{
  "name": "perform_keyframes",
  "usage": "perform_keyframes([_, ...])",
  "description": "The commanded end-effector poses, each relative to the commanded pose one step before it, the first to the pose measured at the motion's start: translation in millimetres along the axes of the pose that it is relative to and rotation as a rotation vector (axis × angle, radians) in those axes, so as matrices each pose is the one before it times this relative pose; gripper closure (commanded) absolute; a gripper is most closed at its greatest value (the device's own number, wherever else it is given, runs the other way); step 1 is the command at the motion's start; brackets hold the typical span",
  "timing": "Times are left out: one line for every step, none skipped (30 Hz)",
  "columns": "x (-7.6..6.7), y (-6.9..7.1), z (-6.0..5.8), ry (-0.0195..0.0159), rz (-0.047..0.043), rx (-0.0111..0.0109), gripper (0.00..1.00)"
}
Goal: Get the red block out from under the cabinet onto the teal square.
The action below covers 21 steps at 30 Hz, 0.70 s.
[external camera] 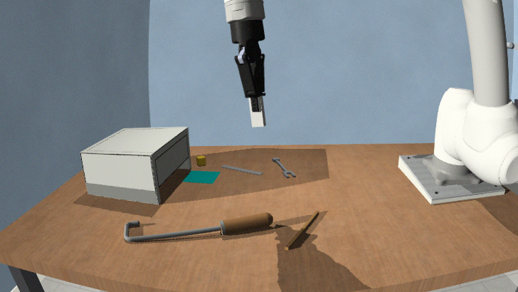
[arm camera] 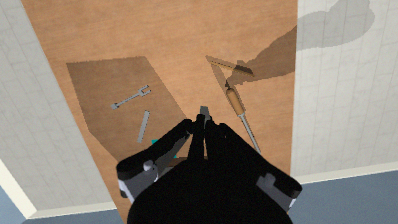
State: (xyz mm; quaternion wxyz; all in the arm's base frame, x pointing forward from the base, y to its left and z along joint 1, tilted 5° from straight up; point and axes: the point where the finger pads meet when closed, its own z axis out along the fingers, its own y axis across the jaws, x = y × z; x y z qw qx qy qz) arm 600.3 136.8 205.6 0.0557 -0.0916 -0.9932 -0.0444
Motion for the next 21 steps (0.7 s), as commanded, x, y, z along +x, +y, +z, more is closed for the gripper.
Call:
perform_keyframes([4.01, 68.24, 14.73, -0.06553, -0.19453, 0.01252, 1.00])
perform_keyframes([-0.22, 15.65, 2.81, -0.00965, -0.03263, 0.00140, 1.00])
perform_keyframes([-0.66, 15.67, 2.79, -0.00766, -0.02596, 0.00104, 1.00])
perform_keyframes([0.00, 0.00, 0.00, 0.00000, 0.00000, 0.00000, 1.00])
perform_keyframes([0.00, 0.00, 0.00, 0.00000, 0.00000, 0.00000, 1.00])
perform_keyframes([-1.59, 19.06, 3.53, -0.00579, -0.01965, 0.00074, 1.00])
perform_keyframes([0.12, 4.78, 0.71, -0.00409, -0.01389, 0.00050, 1.00])
perform_keyframes([0.06, 3.06, 0.45, -0.00261, -0.00887, 0.00031, 1.00])
perform_keyframes([0.02, 1.65, 0.24, -0.00141, -0.00478, 0.00016, 1.00])
perform_keyframes([0.01, 0.64, 0.09, -0.00054, -0.00185, 0.00006, 1.00])
perform_keyframes([0.00, 0.10, 0.01, -0.00008, -0.00027, 0.00001, 1.00])
perform_keyframes([0.00, 0.00, 0.00, 0.00000, 0.00000, 0.00000, 1.00])
perform_keyframes([0.00, 0.00, 0.00, 0.00000, 0.00000, 0.00000, 1.00])
perform_keyframes([0.00, 0.00, 0.00, 0.00000, 0.00000, 0.00000, 1.00])
perform_keyframes([0.00, 0.00, 0.00, 0.00000, 0.00000, 0.00000, 1.00])
perform_keyframes([0.00, 0.00, 0.00, 0.00000, 0.00000, 0.00000, 1.00])
perform_keyframes([0.00, 0.00, 0.00, 0.00000, 0.00000, 0.00000, 1.00])
perform_keyframes([0.00, 0.00, 0.00, 0.00000, 0.00000, 0.00000, 1.00])
perform_keyframes([0.00, 0.00, 0.00, 0.00000, 0.00000, 0.00000, 1.00])
perform_keyframes([0.00, 0.00, 0.00, 0.00000, 0.00000, 0.00000, 1.00])
perform_keyframes([0.00, 0.00, 0.00, 0.00000, 0.00000, 0.00000, 1.00])
